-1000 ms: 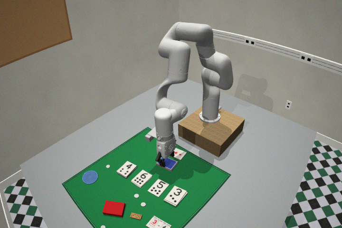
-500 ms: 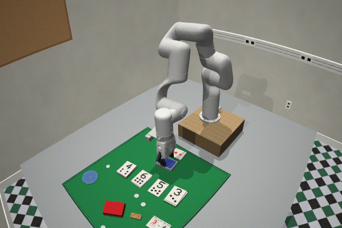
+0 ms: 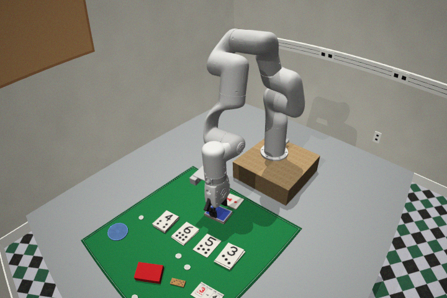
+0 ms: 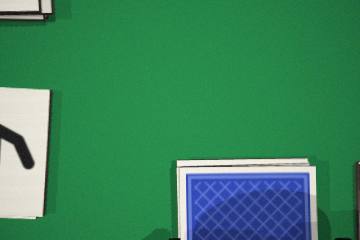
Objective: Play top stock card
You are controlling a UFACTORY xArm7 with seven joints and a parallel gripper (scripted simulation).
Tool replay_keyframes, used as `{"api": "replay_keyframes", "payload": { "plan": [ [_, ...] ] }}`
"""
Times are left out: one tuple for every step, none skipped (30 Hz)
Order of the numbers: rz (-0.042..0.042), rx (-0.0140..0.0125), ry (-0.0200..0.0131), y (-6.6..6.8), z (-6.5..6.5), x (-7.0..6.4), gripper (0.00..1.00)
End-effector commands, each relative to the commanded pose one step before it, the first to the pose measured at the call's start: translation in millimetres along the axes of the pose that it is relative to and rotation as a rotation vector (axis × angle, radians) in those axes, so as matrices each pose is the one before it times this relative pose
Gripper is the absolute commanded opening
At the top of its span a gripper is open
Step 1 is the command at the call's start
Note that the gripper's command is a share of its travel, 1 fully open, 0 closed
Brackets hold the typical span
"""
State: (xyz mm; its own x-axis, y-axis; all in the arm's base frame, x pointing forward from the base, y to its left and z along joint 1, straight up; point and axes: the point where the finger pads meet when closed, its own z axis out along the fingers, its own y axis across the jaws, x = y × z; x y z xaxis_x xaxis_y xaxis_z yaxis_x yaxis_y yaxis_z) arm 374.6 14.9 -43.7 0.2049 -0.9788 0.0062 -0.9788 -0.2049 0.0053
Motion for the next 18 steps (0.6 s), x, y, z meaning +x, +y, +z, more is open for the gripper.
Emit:
{"api": "replay_keyframes", "payload": {
  "plan": [
    [-0.00002, 0.00356, 0.00070, -1.48, -0.99, 0.28, 0.73],
    [0.00000, 0.00000, 0.00000, 0.00, 0.00, 0.00, 0.73],
    [0.00000, 0.00000, 0.00000, 0.00, 0.00, 0.00, 0.73],
    [0.00000, 0.00000, 0.00000, 0.00, 0.00, 0.00, 0.73],
    [0.00000, 0.00000, 0.00000, 0.00, 0.00, 0.00, 0.73],
    [0.00000, 0.00000, 0.00000, 0.00, 0.00, 0.00, 0.73],
    [0.00000, 0.00000, 0.00000, 0.00, 0.00, 0.00, 0.87],
    [0.00000, 0.00000, 0.00000, 0.00, 0.00, 0.00, 0.87],
    [0.00000, 0.00000, 0.00000, 0.00, 0.00, 0.00, 0.87],
    [0.00000, 0.00000, 0.00000, 0.00, 0.00, 0.00, 0.87],
    [0.00000, 0.00000, 0.00000, 0.00, 0.00, 0.00, 0.87],
    [0.00000, 0.00000, 0.00000, 0.00, 0.00, 0.00, 0.87],
    [0.00000, 0.00000, 0.00000, 0.00, 0.00, 0.00, 0.87],
    [0.00000, 0.00000, 0.00000, 0.00, 0.00, 0.00, 0.87],
    [0.00000, 0.00000, 0.00000, 0.00, 0.00, 0.00, 0.87],
    [0.00000, 0.00000, 0.00000, 0.00, 0.00, 0.00, 0.87],
    [0.00000, 0.00000, 0.00000, 0.00, 0.00, 0.00, 0.87],
    [0.00000, 0.00000, 0.00000, 0.00, 0.00, 0.00, 0.87]
  ]
}}
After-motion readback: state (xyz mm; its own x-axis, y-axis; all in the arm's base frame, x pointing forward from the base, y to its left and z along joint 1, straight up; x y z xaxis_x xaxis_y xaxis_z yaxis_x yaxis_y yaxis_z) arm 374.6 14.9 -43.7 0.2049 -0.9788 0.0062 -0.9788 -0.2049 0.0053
